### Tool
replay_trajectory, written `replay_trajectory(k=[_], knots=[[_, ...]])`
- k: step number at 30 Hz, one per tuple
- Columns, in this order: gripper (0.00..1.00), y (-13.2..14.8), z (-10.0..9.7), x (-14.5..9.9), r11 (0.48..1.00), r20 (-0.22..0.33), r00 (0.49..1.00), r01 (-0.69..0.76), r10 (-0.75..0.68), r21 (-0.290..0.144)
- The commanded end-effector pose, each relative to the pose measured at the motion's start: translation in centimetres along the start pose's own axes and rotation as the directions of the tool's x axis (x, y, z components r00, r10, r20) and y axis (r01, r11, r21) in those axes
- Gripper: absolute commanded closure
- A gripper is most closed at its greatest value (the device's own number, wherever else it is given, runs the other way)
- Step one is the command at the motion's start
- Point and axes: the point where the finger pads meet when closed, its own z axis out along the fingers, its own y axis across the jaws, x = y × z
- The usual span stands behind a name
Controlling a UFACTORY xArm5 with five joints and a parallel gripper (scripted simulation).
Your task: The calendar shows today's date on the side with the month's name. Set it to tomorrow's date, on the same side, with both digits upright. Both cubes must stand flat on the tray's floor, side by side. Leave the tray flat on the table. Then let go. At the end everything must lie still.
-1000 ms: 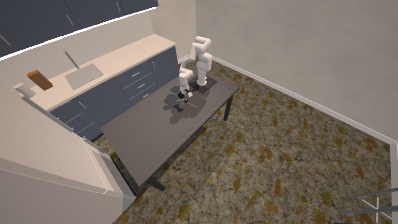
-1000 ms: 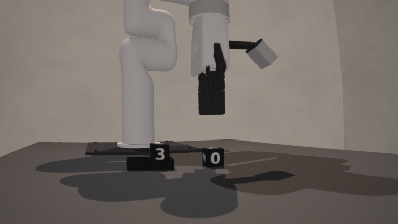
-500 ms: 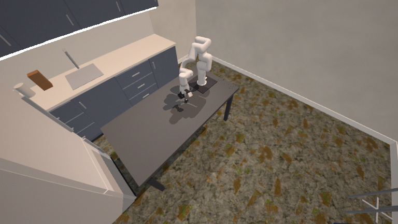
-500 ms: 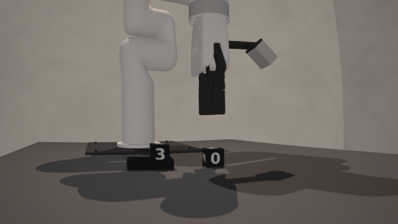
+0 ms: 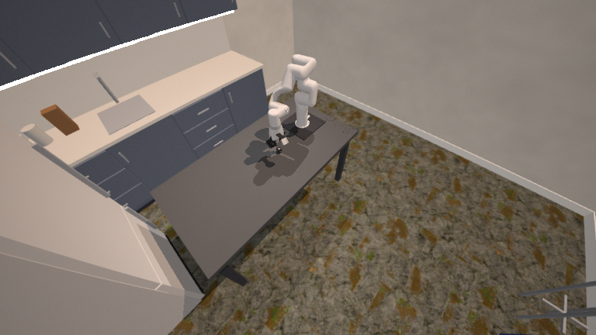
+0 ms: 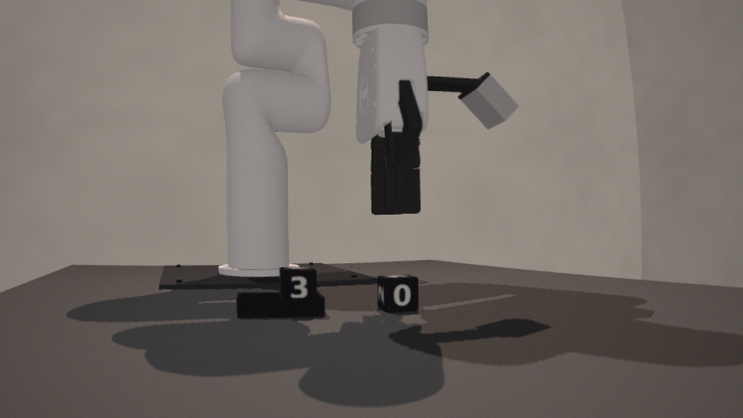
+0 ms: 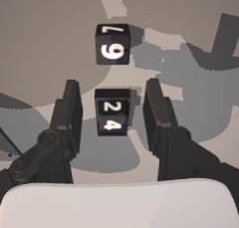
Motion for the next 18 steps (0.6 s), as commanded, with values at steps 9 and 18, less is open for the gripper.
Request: replay_trajectory(k=[9,18], knots=[[0.51,0.11,0.08,0.04,1.0,-0.001,1.0,0.0,0.0,-0.003],[0.51,0.1,0.64,0.04,1.0,-0.001,1.0,0.0,0.0,-0.003]])
